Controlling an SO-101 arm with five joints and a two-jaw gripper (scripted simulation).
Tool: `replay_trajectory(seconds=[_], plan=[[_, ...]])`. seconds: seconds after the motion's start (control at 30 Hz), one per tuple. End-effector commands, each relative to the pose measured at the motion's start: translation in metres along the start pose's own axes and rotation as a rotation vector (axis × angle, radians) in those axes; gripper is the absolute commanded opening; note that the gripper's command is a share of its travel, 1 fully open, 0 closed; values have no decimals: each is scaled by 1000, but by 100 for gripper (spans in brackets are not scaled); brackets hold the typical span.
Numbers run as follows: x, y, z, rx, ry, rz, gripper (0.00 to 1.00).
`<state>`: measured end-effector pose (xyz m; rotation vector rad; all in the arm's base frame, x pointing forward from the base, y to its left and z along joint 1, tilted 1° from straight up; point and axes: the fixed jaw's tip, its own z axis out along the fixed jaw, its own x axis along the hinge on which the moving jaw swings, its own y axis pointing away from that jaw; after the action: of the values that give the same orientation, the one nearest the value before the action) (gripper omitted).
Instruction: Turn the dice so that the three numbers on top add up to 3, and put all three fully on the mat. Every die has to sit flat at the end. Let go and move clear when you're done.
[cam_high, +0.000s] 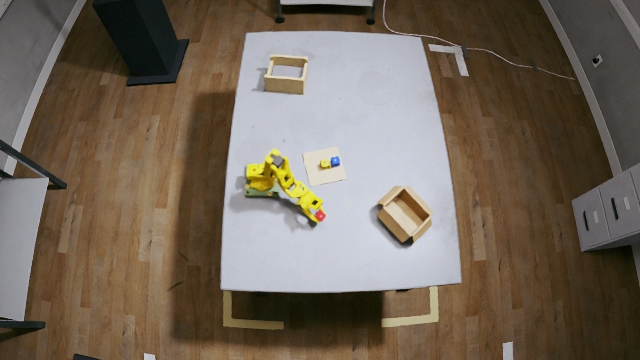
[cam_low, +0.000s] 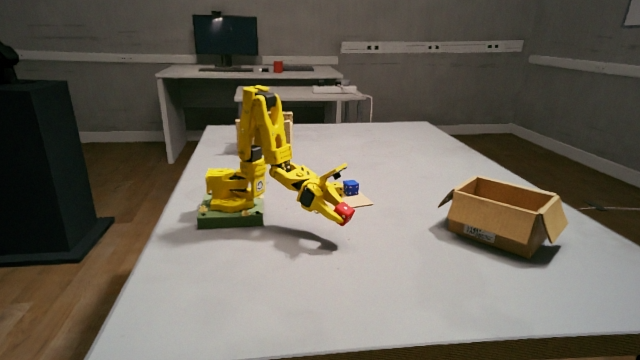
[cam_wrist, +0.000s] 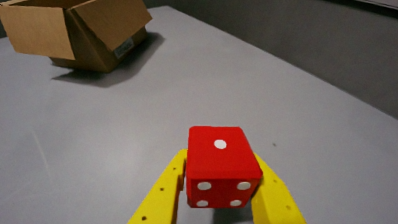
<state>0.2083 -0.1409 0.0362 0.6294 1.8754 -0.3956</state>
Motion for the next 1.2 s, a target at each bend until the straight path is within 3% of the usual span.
replay_trajectory(seconds=[0.0, 1.17], plan=[[3, 2, -2, -6, 9, -11, 0], [14, 2, 3, -7, 9, -11, 0]])
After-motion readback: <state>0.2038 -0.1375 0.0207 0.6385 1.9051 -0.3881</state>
